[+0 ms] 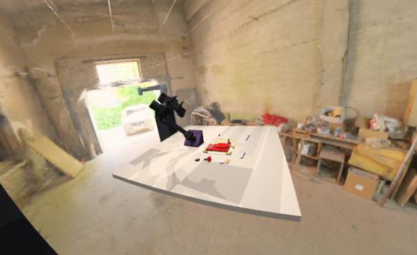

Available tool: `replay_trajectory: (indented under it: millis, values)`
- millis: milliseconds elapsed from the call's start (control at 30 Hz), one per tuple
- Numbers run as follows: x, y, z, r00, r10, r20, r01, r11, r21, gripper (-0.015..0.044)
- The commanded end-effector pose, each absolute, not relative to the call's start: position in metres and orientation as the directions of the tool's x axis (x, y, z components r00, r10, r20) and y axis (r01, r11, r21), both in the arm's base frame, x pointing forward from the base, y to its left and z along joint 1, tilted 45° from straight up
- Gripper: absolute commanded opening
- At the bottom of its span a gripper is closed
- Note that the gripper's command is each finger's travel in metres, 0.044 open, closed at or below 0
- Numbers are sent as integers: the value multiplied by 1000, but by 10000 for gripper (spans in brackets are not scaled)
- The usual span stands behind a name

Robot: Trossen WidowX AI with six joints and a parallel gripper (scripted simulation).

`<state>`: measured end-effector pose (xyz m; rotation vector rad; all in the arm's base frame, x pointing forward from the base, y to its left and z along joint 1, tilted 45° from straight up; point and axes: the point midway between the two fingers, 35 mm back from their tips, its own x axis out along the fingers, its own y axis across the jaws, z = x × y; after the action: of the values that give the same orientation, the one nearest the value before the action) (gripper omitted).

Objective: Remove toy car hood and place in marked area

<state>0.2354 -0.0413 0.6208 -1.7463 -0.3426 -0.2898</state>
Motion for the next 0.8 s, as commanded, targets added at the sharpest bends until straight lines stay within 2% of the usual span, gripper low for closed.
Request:
replay_trajectory:
  millis: [0,133,233,267,533,767]
  values:
    - [236,-42,620,925,69,374,380,-181,-907,247]
    - [260,-51,599,952,48,303,306,-55,-950,352]
    - [293,-61,566,981,25,193,189,118,-975,431]
    - [303,-63,554,988,19,154,148,174,-974,440]
    - [372,-78,453,981,-61,-184,-119,559,-820,440]
    - [408,-75,354,860,-125,-495,-218,788,-576,440]
